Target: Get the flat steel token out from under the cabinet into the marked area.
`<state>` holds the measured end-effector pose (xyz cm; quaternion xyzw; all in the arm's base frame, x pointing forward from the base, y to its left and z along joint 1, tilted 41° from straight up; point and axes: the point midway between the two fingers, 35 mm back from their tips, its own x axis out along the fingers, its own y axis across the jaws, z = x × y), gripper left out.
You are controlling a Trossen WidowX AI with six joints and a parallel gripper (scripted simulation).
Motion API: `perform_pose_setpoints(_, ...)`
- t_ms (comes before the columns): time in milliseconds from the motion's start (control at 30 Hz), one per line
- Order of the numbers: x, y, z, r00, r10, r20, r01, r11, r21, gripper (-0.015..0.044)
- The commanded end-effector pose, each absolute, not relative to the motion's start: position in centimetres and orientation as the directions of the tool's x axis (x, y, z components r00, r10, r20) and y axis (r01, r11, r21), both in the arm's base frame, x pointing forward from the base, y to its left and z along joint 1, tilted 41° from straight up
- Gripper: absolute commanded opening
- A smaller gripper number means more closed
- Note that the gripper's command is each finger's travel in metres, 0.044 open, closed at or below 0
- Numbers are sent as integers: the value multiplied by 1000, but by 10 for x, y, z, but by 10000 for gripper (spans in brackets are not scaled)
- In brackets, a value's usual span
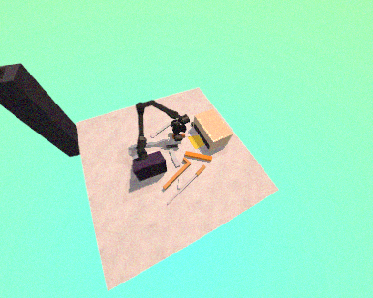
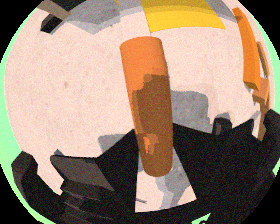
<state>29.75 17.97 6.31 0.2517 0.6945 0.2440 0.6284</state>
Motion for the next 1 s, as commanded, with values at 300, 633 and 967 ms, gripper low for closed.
perform_pose_setpoints(300, 314, 180, 62, -81, 657, -749, 40, 753, 657, 0)
perform_pose_setpoints(633, 324, 181, 62, -81, 657, -749, 40, 753, 657, 0)
perform_pose_setpoints(967, 334, 181, 61, -80, 658, -749, 39, 753, 657, 0)
